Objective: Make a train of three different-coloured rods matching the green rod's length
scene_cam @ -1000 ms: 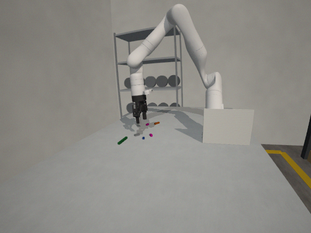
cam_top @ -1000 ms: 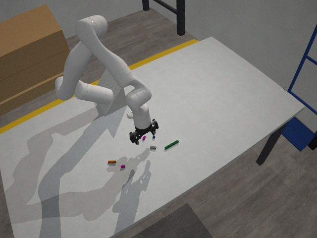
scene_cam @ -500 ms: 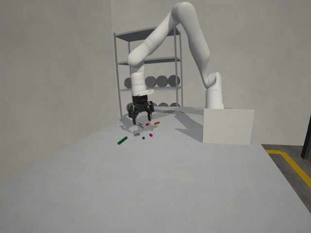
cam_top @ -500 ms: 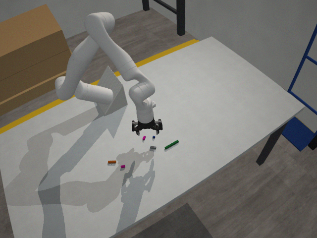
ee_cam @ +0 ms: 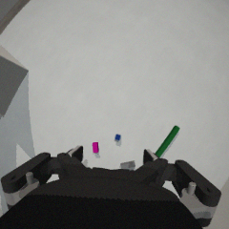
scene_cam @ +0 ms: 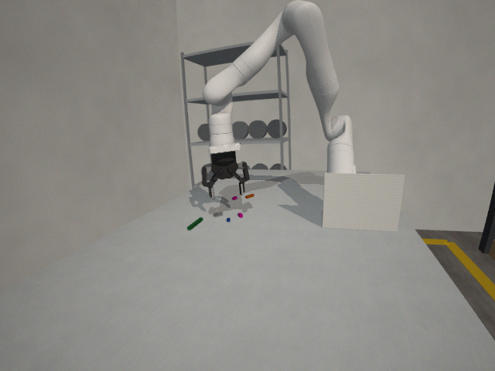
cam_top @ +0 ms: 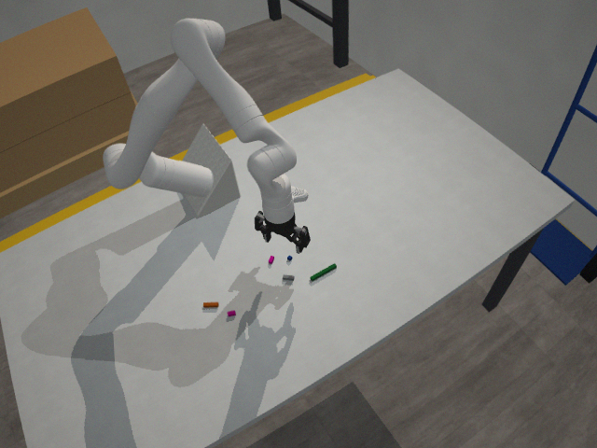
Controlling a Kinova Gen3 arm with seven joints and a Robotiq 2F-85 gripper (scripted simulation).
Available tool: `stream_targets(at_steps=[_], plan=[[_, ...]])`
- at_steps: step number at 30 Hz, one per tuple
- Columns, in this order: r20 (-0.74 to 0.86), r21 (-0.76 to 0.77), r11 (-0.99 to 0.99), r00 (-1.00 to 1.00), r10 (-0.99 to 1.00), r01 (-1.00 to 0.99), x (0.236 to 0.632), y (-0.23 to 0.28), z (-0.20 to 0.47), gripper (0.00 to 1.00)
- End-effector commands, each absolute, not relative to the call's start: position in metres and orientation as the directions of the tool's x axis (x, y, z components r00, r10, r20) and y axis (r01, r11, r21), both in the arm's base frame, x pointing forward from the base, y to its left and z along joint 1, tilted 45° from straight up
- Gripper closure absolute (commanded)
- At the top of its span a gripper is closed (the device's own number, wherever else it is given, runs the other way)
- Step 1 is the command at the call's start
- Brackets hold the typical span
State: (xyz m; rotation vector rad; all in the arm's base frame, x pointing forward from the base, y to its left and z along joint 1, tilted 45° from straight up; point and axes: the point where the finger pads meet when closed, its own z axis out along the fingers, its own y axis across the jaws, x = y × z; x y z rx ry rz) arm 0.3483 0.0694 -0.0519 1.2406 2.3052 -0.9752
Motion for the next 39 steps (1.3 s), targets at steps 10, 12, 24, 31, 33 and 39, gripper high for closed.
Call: stream_targets(at_steps=[10, 12, 24, 31, 33, 39], plan=[[-0.66, -0.268, 0.271, -0.381, 0.647, 0.925, 0.3465, 0.0783, -0.0571, 0.0], [-0.666, -0.253, 0.259, -0.362, 0.652, 0.932, 0.3465, 0.0791, -0.0575, 0.0], [-0.674, -0.228, 0.24, -0.331, 0.66, 0.944, 0.3464, 0.0804, -0.0582, 0.0], [-0.674, -0.228, 0.24, -0.331, 0.66, 0.944, 0.3464, 0.0804, -0.0582, 0.76], [-0.674, -0.228, 0.24, -0.331, 0.66, 0.944, 0.3464, 0.0804, -0.0582, 0.76], [-0.674, -0.228, 0.24, -0.331, 0.66, 0.944, 0.3464, 0.0804, -0.0582, 0.76]])
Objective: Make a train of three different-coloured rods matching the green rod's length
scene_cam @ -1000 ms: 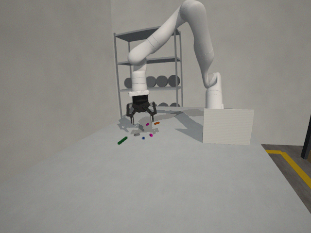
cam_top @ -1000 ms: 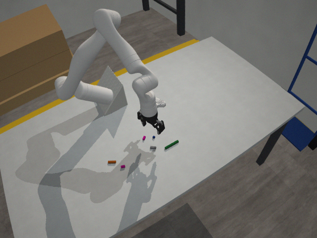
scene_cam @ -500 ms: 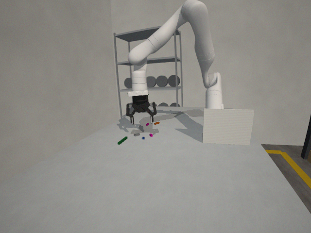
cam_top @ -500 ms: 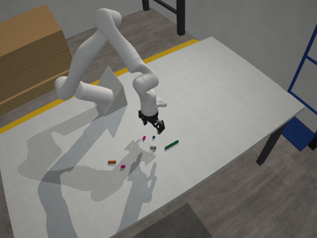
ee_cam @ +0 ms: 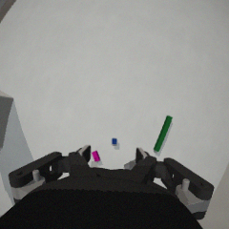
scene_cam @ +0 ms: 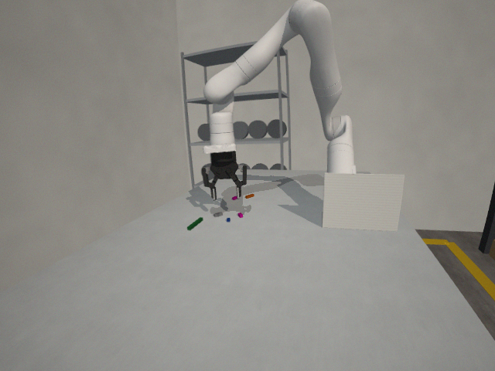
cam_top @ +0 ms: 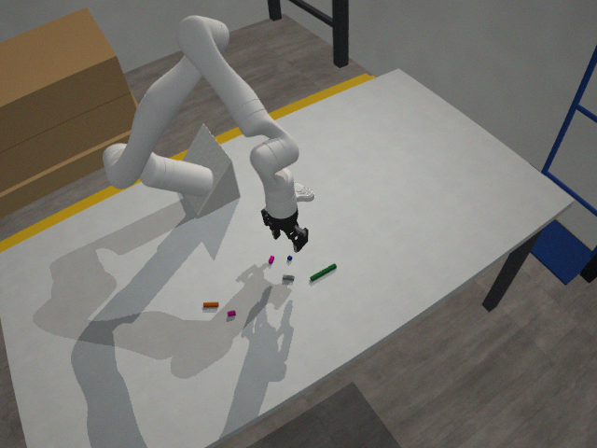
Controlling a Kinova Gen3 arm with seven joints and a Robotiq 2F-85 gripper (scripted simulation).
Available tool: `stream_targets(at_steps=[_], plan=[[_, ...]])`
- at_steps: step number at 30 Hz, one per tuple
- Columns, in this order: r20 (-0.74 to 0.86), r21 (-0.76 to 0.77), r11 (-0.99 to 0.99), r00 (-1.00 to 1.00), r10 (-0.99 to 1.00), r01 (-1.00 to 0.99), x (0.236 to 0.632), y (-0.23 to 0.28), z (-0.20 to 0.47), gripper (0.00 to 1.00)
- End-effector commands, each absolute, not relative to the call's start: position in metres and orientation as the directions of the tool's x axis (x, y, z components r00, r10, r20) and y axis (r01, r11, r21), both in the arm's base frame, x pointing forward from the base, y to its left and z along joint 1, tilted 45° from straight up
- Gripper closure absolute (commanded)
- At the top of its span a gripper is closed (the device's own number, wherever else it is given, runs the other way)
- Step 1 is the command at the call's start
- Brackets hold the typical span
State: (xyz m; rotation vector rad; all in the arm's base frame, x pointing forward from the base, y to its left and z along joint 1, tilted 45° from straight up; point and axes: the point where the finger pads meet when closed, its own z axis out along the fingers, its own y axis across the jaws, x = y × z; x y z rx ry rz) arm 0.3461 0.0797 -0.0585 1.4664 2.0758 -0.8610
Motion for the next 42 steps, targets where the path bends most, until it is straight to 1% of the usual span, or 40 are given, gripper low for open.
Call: stream_targets(at_steps=[1, 42], plan=[[-0.674, -0.228, 0.24, -0.331, 0.66, 0.944, 0.3464, 0.0804, -0.0582, 0.76], [-0.674, -0.229, 0.239, -0.331, 0.66, 0.944, 0.3464, 0.0726, -0.066, 0.76]])
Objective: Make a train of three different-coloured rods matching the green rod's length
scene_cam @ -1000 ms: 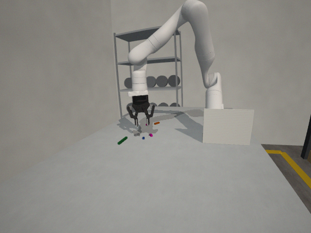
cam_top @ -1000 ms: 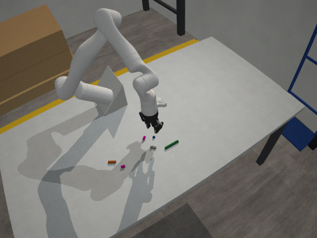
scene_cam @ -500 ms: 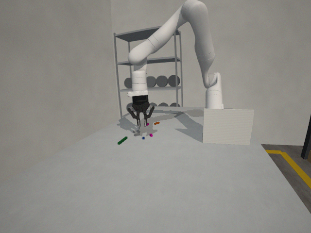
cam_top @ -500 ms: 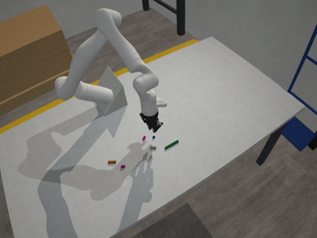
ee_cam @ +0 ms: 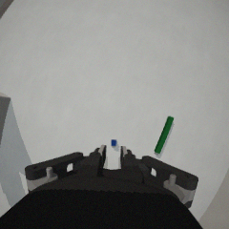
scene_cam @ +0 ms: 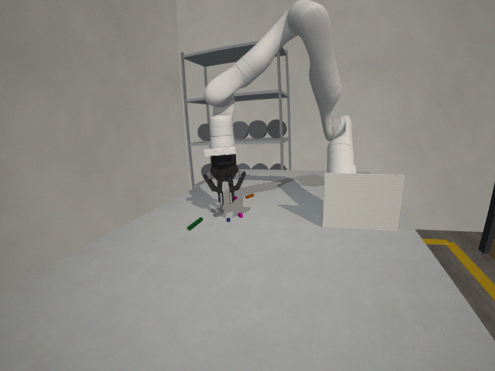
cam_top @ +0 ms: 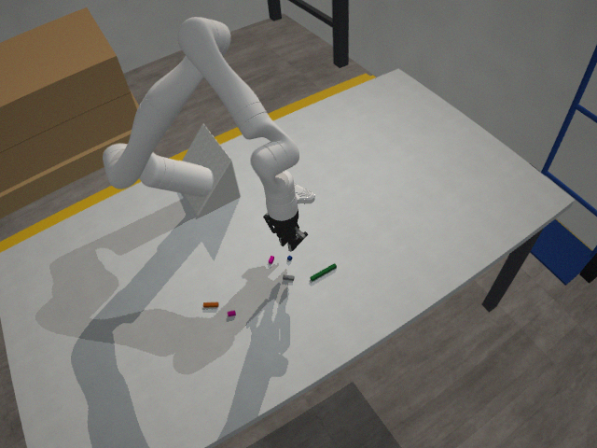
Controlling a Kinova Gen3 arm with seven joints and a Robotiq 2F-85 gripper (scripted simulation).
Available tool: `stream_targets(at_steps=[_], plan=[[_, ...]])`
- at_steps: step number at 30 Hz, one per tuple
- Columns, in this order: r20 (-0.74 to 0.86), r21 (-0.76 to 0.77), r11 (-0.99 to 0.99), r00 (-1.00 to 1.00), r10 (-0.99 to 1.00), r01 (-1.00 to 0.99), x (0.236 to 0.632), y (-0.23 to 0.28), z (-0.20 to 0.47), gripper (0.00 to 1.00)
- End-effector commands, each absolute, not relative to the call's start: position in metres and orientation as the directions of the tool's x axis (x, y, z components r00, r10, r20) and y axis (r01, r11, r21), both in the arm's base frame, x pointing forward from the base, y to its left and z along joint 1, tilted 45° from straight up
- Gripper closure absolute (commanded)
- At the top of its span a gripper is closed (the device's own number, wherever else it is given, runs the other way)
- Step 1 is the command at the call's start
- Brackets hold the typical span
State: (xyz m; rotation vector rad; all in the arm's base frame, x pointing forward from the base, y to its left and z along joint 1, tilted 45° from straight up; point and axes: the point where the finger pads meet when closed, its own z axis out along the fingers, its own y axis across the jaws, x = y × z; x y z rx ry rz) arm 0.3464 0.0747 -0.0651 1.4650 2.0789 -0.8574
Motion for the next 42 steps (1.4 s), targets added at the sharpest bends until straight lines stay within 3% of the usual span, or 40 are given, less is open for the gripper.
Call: stream_targets(at_steps=[1, 42], plan=[[-0.674, -0.229, 0.239, -0.331, 0.66, 0.944, 0.346, 0.072, -0.067, 0.76], [-0.674, -0.229, 0.239, -0.331, 0.66, 0.944, 0.346, 0.044, -0.095, 0.76]])
